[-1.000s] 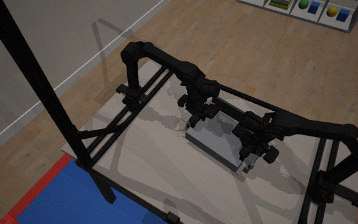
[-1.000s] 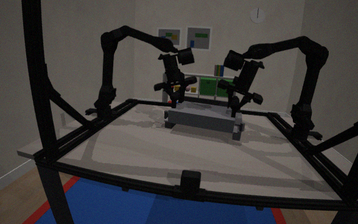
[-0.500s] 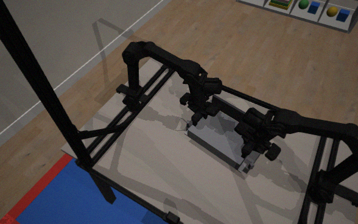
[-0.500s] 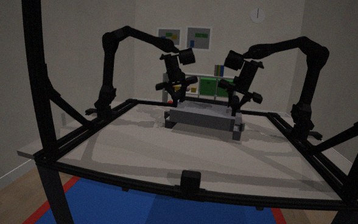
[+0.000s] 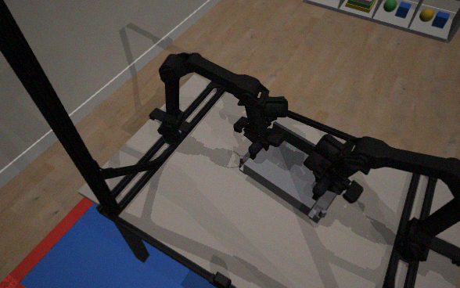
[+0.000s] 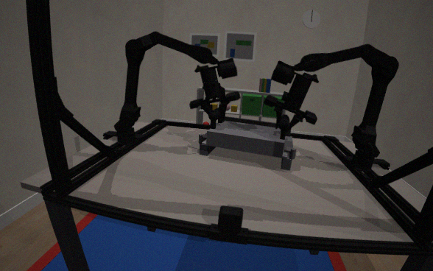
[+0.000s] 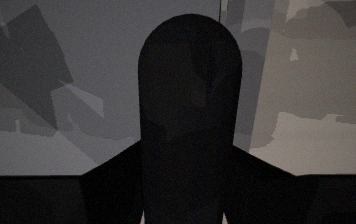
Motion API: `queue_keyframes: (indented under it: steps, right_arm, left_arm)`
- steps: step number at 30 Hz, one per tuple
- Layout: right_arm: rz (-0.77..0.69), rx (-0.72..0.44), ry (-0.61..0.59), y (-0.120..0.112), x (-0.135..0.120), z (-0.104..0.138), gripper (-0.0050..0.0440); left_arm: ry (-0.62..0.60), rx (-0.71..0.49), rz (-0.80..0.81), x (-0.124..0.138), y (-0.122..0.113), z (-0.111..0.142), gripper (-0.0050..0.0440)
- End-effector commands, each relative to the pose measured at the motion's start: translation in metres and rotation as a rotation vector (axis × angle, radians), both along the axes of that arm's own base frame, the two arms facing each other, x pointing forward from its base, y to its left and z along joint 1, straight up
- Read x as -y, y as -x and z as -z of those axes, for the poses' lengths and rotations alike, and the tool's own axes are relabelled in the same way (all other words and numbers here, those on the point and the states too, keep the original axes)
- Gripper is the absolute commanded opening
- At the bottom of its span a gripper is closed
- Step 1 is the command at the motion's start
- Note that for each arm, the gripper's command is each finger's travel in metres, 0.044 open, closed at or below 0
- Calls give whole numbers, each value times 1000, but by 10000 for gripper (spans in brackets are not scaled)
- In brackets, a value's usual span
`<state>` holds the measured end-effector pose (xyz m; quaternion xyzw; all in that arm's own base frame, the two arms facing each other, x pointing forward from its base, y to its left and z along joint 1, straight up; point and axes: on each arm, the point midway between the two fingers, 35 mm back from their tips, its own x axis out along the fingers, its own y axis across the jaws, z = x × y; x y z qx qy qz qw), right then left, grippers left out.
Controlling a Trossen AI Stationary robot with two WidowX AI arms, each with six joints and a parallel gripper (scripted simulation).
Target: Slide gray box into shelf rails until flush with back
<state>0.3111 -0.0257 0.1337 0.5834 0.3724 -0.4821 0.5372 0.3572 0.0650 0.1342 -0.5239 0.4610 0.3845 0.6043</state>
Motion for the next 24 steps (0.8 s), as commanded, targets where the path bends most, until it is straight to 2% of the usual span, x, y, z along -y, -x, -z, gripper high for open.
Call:
queue_keyframes:
  steps: [1, 24]
  right_arm:
    - [-1, 30, -2, 1, 4, -9, 0]
    - [-1, 30, -2, 5, 27, -9, 0]
  left_arm:
    - [-6, 19, 9, -5, -3, -8, 0]
    - [-6, 19, 9, -28, -7, -8, 0]
